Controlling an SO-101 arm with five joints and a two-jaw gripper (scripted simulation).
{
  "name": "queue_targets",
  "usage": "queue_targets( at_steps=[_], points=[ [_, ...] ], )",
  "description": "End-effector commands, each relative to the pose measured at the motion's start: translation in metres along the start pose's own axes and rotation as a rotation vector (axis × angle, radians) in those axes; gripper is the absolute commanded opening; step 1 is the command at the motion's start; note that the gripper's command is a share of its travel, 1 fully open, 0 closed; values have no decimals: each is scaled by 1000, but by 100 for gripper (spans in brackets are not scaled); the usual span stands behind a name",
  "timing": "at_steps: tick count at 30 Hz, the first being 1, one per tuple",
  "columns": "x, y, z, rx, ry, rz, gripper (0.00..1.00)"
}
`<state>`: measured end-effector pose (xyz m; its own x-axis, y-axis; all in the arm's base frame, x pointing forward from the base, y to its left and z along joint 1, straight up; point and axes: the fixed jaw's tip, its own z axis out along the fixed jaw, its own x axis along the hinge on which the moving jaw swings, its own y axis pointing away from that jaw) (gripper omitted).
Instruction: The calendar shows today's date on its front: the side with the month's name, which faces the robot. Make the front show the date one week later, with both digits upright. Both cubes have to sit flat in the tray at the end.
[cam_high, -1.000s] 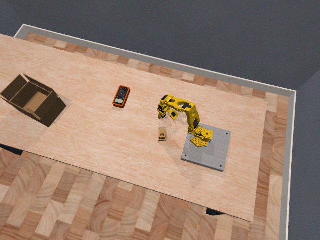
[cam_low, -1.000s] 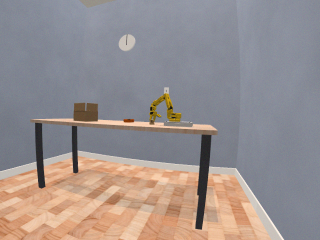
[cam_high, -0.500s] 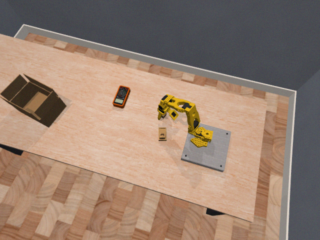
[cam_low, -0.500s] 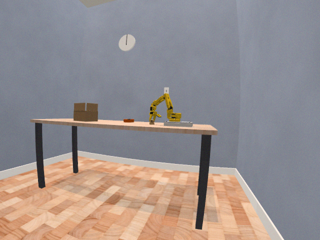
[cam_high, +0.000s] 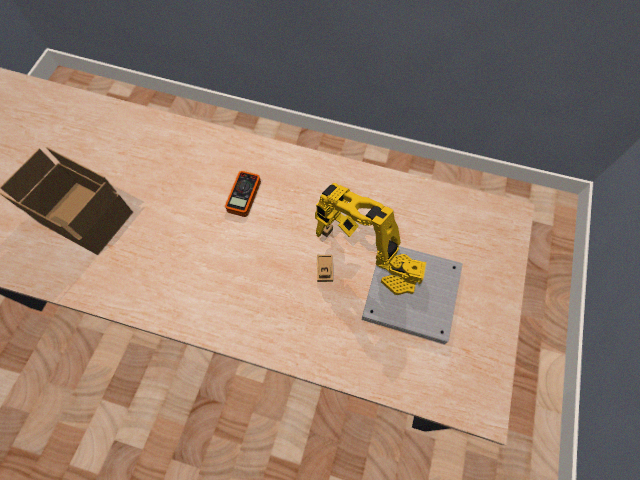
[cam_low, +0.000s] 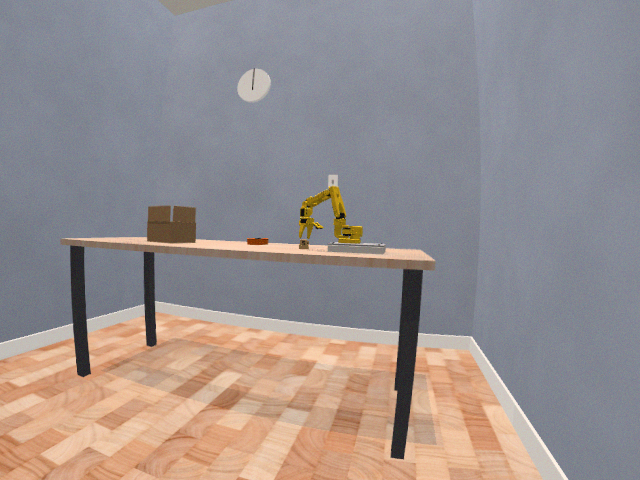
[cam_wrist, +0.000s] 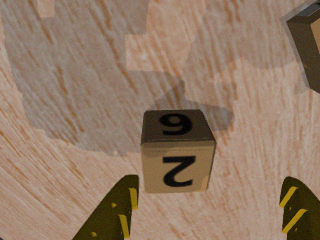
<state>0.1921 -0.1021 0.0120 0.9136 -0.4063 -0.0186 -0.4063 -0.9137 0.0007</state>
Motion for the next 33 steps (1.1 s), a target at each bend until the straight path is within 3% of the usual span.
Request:
queue_targets(
  at_steps=[1, 9, 33],
  points=[
    [1, 1, -16, 1, 10, -3, 36],
    [-1, 1, -31, 1, 10, -3, 36],
    [-1, 1, -32, 1, 11, -3, 36]
  ],
)
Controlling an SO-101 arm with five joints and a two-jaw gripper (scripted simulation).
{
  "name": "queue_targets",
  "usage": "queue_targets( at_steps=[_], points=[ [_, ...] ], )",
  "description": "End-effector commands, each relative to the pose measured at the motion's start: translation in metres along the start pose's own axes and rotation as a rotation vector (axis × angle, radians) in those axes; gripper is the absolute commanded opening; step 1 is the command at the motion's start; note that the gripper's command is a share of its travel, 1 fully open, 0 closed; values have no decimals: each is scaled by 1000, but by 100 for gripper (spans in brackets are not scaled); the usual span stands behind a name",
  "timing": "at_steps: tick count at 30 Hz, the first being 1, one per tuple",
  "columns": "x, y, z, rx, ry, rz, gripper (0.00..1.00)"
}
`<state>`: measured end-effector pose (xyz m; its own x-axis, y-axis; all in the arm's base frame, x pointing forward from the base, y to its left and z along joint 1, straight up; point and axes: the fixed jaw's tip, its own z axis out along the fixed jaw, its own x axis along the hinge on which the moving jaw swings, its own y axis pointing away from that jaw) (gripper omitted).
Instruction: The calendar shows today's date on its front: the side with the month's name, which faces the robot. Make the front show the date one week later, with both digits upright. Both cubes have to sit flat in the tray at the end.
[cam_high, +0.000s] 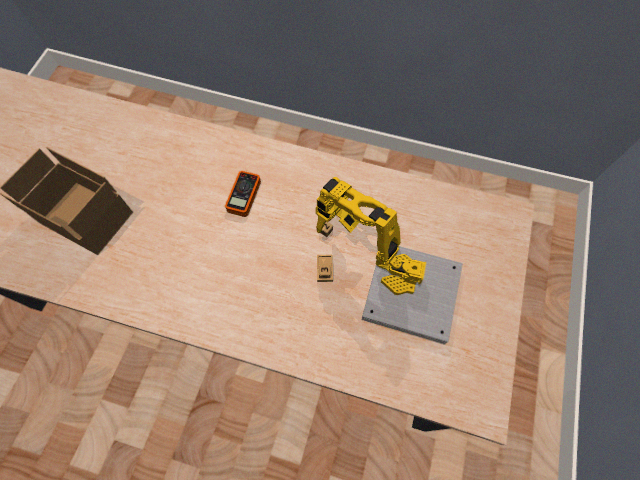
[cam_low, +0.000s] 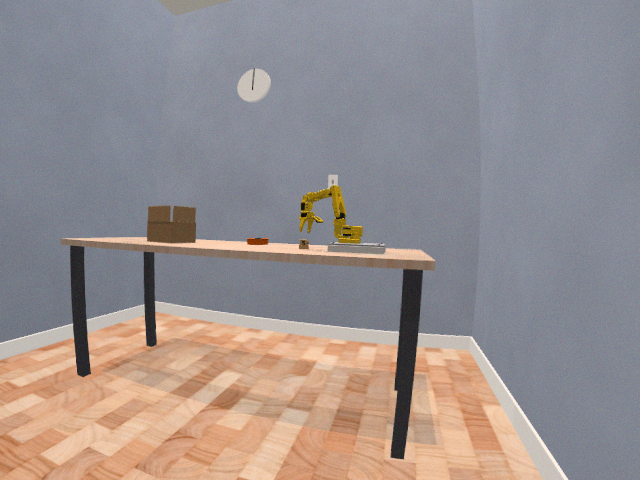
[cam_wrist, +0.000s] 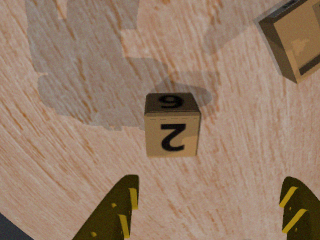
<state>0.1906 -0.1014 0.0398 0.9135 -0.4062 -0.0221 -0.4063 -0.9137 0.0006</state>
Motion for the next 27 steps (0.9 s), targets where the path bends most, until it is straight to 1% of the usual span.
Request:
queue_targets(
  at_steps=[1, 4, 6, 9, 13, 15, 19, 22, 24, 27],
  points=[
    [1, 1, -5, 1, 18, -3, 36],
    [3, 1, -10, 0, 42, -3, 36],
    [5, 2, -16, -2, 74, -3, 36],
    [9, 2, -29, -4, 144, -3, 36],
    [13, 2, -53, -9, 263, -3, 35],
    [13, 2, -53, -9, 263, -3, 35],
    [14, 2, -77, -14, 382, -3, 35],
    [13, 2, -91, -17, 452, -3, 35],
    [13, 2, -97, -18, 484, -3, 35],
    [12, 2, -102, -19, 509, -3, 35]
  ],
)
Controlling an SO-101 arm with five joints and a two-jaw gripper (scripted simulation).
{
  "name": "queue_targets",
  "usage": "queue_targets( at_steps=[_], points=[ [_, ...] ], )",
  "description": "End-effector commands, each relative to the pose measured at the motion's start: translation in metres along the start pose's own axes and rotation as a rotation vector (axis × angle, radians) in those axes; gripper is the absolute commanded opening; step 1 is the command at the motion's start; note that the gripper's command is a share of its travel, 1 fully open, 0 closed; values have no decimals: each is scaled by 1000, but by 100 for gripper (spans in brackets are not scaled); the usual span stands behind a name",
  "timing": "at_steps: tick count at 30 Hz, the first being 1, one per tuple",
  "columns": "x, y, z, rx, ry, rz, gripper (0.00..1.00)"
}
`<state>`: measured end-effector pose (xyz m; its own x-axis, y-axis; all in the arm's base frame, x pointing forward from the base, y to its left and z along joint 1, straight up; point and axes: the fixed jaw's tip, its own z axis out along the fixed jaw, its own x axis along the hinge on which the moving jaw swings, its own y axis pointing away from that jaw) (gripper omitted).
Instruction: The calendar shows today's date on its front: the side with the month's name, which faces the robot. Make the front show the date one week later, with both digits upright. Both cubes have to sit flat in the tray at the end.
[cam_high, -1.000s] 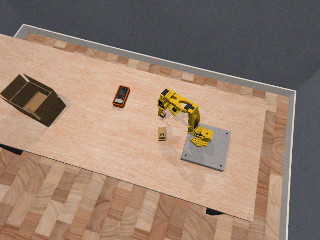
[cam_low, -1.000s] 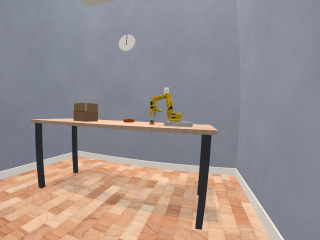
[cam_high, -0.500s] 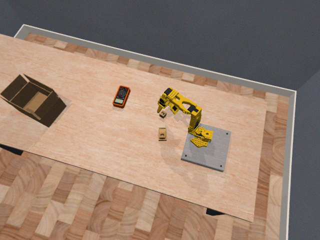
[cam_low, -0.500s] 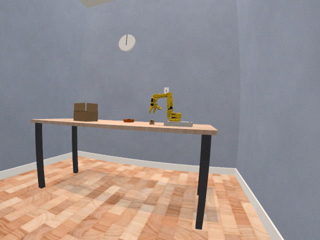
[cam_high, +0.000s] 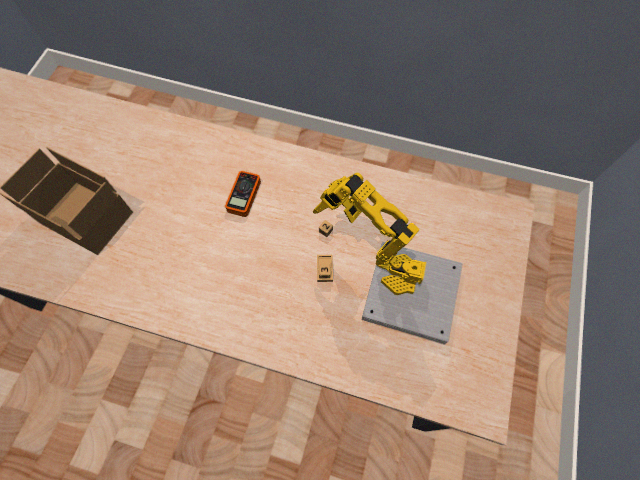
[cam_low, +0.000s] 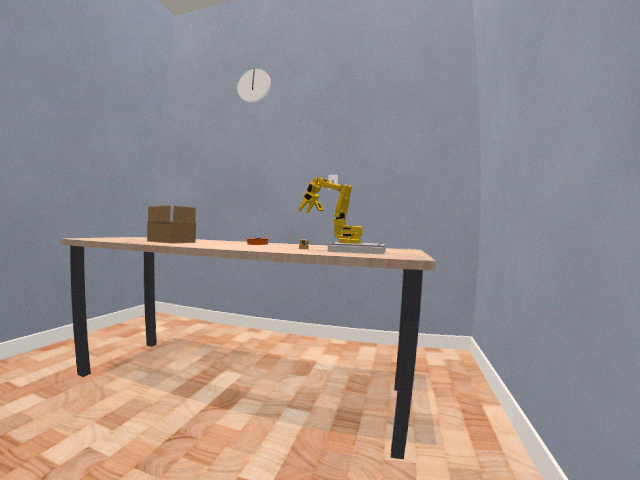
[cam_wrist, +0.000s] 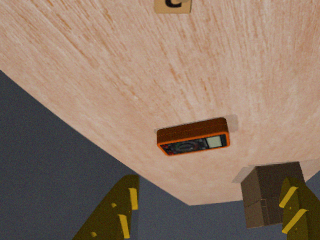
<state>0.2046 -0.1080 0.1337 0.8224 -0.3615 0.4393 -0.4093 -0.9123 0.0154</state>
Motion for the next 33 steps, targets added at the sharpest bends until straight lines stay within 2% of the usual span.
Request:
queue_targets(
  at_steps=[1, 22, 33],
  points=[
    [3, 2, -8, -3, 35, -4, 35],
    [2, 1, -8, -2, 36, 32, 35],
    [2, 0, -7, 3, 36, 160, 35]
  ],
)
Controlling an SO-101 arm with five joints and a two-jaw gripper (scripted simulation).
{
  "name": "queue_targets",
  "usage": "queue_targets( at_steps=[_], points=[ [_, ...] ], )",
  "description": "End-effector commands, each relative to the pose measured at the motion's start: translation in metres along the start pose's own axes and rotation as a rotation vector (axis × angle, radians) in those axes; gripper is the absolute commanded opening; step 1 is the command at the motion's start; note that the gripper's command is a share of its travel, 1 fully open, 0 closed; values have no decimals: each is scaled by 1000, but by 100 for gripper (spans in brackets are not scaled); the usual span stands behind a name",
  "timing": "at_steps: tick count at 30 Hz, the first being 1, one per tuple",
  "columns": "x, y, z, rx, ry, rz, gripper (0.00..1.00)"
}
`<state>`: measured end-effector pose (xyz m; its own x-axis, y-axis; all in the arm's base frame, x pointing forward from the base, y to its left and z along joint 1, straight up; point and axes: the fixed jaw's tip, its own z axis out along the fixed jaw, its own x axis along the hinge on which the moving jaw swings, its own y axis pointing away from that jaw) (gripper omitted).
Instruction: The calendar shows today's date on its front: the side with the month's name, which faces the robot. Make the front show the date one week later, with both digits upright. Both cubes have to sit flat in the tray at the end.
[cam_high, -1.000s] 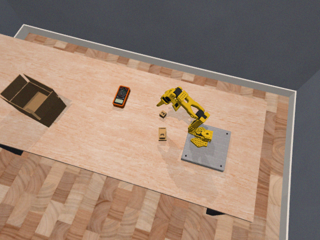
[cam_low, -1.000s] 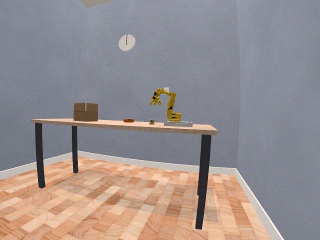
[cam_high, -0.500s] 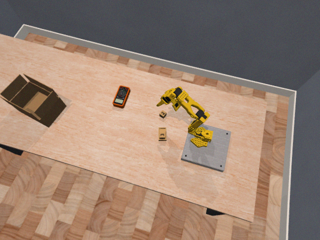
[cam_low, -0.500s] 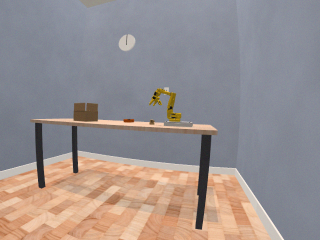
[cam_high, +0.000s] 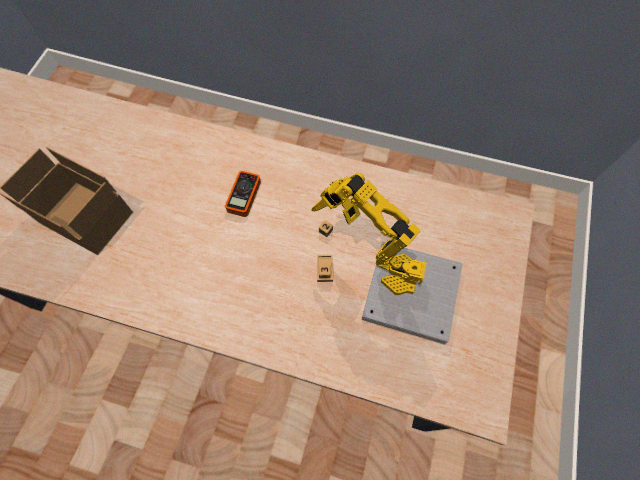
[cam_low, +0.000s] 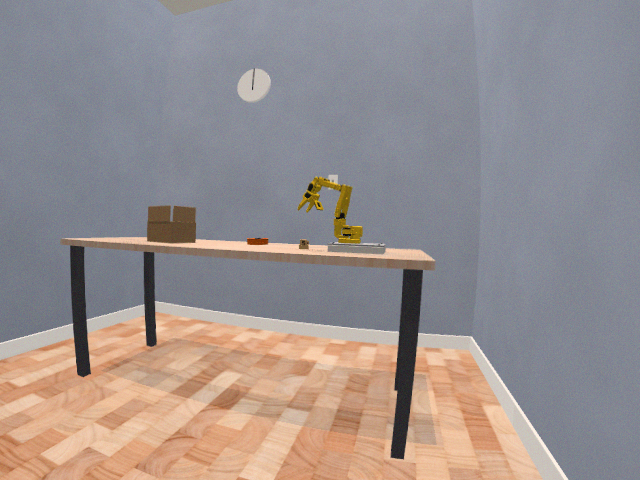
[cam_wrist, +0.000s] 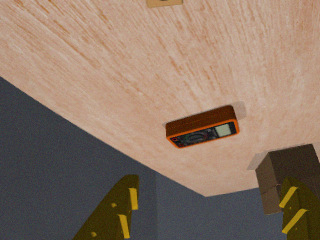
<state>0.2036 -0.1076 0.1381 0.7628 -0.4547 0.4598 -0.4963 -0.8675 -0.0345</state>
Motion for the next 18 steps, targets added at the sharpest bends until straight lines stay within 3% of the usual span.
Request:
queue_targets(
  at_steps=[1, 18],
  points=[
    [1, 0, -3, 3, 12, 67, 35],
    [-2, -4, 0, 11, 9, 441, 35]
  ],
)
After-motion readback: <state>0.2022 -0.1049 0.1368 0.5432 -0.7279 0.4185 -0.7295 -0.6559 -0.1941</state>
